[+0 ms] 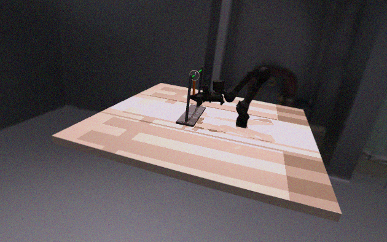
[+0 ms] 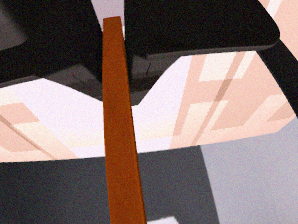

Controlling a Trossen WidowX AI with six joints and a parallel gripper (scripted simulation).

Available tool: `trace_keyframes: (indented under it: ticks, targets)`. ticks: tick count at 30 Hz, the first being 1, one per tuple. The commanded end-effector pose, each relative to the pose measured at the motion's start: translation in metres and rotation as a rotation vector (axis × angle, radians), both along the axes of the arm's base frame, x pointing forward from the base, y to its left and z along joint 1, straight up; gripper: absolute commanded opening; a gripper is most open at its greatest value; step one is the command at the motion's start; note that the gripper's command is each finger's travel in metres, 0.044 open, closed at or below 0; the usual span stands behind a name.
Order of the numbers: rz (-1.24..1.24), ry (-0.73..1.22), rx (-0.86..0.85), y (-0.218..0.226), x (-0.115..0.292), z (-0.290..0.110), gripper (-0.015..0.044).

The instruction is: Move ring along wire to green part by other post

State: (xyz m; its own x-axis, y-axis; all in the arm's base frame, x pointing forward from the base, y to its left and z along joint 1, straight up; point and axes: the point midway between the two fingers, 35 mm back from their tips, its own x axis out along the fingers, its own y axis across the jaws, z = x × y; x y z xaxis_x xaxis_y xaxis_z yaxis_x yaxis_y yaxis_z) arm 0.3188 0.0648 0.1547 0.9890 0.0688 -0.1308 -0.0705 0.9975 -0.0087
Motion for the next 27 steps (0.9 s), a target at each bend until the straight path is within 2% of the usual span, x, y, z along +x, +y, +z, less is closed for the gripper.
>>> trace_keyframes:
  ticks: [1,27]
  targets:
    - [-0.009,-0.002,0.012,0.005,0.001,0.001,-0.0150]
    - [-0.013,-0.005,0.018,0.032,-0.001,0.001,-0.0150]
